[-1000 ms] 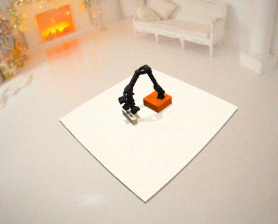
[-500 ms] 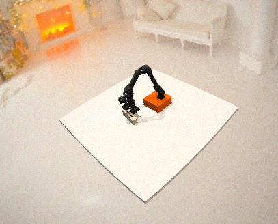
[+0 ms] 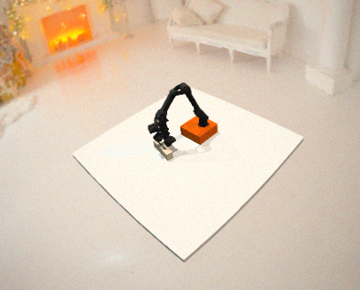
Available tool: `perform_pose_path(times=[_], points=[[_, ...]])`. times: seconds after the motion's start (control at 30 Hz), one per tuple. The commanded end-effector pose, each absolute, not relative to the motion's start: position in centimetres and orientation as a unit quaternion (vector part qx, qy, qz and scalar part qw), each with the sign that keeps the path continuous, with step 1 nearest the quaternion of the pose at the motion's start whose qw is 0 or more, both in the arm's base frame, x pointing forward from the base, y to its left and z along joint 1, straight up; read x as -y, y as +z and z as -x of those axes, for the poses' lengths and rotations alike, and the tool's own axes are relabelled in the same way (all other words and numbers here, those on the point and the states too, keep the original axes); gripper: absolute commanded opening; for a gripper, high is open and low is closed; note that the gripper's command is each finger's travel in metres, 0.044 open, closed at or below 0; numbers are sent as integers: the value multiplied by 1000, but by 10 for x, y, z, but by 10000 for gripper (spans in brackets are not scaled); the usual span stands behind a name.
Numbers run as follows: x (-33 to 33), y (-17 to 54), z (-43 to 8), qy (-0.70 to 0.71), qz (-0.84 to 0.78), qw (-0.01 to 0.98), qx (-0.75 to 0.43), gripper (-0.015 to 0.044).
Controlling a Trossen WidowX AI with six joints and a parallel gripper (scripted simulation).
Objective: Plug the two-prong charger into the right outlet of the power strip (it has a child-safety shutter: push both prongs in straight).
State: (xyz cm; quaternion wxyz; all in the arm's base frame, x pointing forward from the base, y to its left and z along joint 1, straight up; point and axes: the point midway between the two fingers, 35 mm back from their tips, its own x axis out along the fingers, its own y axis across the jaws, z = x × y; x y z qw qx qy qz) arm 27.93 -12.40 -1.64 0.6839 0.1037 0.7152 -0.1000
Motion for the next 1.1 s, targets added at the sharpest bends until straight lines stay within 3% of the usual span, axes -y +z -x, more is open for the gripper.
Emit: perform_pose_path(times=[0.0,1.07], points=[[124,-15,-282,-100,-107,686,-713,0],[126,-15,-287,-100,-107,686,-713,0]])
